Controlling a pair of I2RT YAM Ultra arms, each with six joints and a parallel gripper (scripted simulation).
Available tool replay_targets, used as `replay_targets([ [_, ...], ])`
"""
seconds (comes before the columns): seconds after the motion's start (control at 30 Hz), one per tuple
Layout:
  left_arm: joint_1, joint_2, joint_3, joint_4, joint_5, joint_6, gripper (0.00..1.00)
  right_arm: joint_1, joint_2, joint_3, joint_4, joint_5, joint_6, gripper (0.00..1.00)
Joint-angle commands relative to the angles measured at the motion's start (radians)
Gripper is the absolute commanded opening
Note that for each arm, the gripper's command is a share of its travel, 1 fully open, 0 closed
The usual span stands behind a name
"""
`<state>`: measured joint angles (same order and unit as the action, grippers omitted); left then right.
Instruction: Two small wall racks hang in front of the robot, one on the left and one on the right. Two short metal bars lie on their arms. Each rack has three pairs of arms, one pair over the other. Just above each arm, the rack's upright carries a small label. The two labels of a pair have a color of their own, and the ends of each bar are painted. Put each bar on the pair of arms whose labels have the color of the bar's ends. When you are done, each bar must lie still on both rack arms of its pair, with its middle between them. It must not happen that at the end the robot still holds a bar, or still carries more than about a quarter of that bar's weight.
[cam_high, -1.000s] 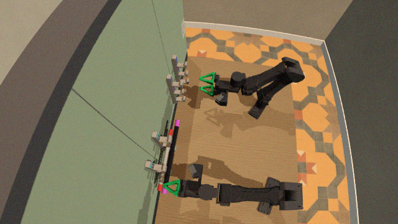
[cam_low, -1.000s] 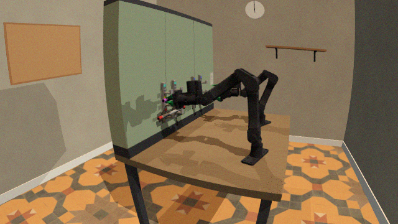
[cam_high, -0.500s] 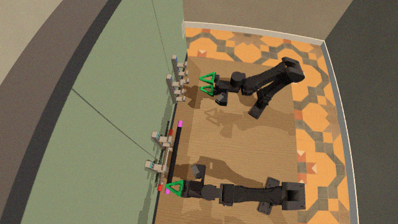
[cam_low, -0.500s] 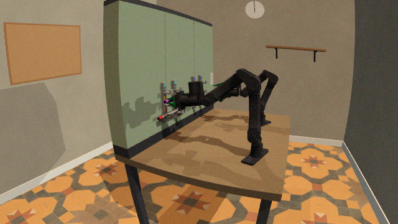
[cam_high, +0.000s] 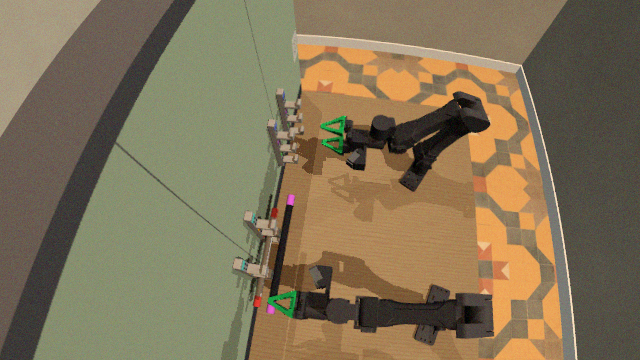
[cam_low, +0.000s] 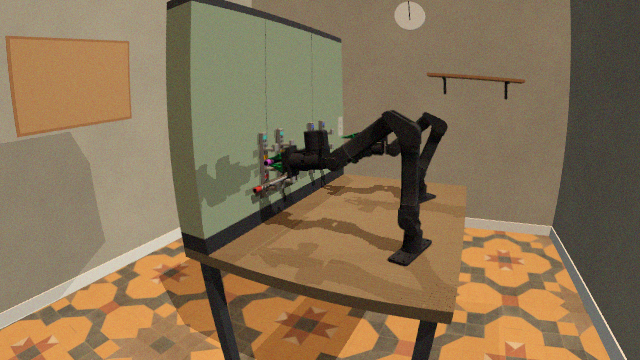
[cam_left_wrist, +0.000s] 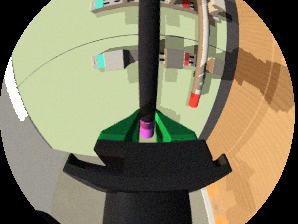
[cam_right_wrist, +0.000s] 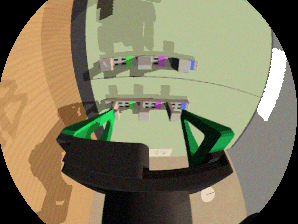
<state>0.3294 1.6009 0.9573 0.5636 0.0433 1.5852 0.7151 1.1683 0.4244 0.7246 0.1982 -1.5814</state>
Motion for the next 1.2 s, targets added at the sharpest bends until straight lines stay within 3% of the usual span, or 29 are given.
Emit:
replay_targets([
  [0.0,0.011,-0.040,0.001,0.038,0.013,-0.013,0.00,-0.010,-0.029,-0.005,-0.005,-0.008,0.010,1.00],
  [0.7,0.010,-0.038,-0.009,0.050,0.011,-0.014,0.00,-0.010,-0.029,-0.005,-0.005,-0.008,0.010,1.00],
  [1.17,-0.074,-0.033,-0.013,0.059,-0.071,-0.016,0.00,-0.010,-0.029,-0.005,-0.005,-0.008,0.010,1.00],
])
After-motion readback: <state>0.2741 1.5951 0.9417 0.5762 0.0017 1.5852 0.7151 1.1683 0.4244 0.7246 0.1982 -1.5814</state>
